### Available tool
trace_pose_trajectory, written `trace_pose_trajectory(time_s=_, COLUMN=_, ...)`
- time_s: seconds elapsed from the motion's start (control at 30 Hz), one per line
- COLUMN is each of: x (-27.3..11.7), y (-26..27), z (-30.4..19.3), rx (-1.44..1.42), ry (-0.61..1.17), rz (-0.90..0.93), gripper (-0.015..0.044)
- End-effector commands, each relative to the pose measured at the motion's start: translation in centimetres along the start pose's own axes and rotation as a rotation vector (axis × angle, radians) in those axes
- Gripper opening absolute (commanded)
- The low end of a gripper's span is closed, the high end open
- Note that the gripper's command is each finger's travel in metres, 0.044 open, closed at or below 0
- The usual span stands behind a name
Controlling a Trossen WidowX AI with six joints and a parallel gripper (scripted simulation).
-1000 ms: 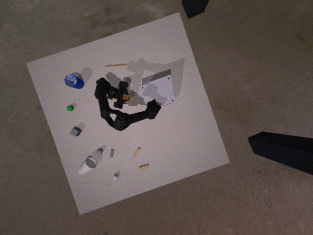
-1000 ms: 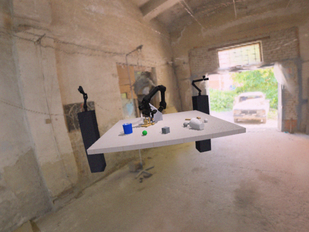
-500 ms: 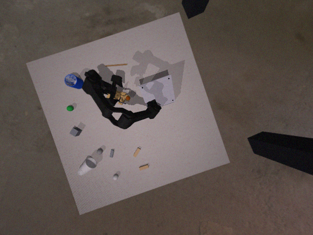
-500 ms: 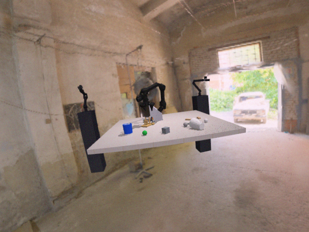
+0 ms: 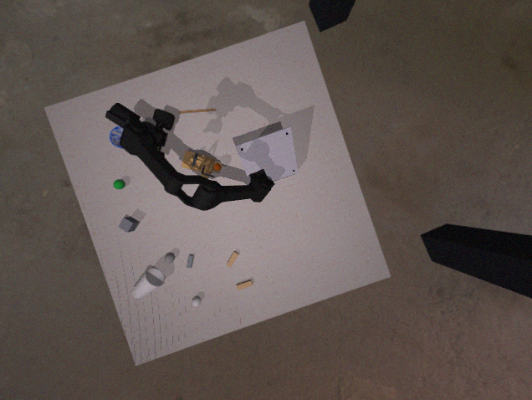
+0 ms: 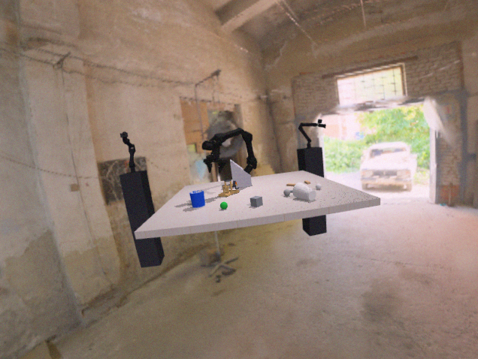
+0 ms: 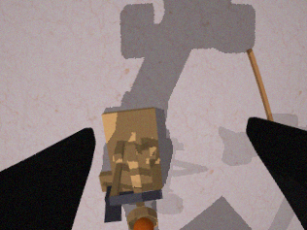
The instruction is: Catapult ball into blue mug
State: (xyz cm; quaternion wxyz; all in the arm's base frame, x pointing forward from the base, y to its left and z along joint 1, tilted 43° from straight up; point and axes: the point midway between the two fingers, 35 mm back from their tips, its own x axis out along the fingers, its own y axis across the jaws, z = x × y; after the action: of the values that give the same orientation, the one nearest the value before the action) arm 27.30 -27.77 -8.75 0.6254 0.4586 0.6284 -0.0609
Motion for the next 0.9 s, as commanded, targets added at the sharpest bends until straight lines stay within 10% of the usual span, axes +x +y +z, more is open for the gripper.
trace_pose_trajectory(time_s=0.0, x=-0.5, y=0.0, z=3.7, rx=0.001, ry=-0.121, rz=0.013, gripper=0.0440)
trace_pose_trajectory(time_s=0.47, x=-5.4, y=1.6, z=15.9, rx=-0.053, ry=-0.546, rz=0.116, gripper=0.0440)
trace_pose_trajectory(time_s=0.87, x=-5.6, y=1.7, z=16.4, rx=-0.057, ry=-0.564, rz=0.122, gripper=0.0440)
